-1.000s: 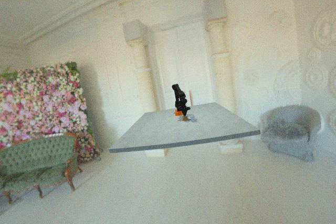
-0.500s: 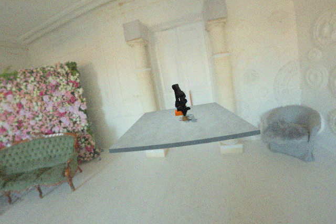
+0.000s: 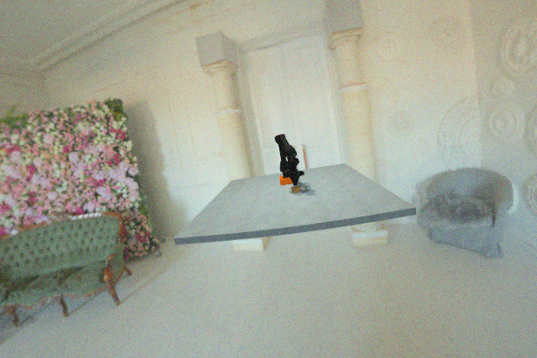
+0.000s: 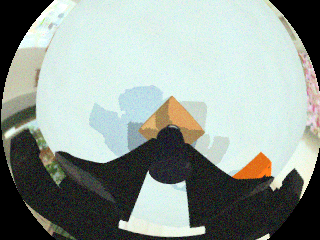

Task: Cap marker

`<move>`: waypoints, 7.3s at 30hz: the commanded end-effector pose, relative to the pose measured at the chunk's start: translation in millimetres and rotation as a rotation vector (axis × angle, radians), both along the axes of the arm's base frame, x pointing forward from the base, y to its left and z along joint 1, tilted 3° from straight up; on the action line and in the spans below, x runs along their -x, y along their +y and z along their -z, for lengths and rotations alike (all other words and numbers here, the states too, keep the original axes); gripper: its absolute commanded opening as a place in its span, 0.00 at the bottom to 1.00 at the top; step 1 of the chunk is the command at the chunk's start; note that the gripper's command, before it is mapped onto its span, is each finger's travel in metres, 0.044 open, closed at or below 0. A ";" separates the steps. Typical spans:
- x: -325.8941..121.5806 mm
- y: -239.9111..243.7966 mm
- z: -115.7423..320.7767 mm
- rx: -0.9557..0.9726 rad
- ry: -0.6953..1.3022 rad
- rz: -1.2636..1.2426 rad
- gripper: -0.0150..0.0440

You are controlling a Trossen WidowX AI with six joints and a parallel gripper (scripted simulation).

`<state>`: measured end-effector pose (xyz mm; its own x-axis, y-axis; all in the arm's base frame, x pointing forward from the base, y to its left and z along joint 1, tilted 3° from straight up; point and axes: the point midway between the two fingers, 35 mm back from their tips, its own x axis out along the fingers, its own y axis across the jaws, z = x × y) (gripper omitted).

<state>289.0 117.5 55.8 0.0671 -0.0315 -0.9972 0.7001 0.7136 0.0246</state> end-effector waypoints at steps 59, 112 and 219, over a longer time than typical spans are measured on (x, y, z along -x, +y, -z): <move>3.9 2.8 -73.2 0.016 0.009 -0.231 0.82; -0.1 1.0 -27.2 0.065 0.037 -0.939 0.25; -0.8 1.2 -24.8 0.065 0.036 -0.939 0.25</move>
<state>292.1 120.5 89.6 0.0847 -0.0231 -0.9961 -0.1582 0.9867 -0.0364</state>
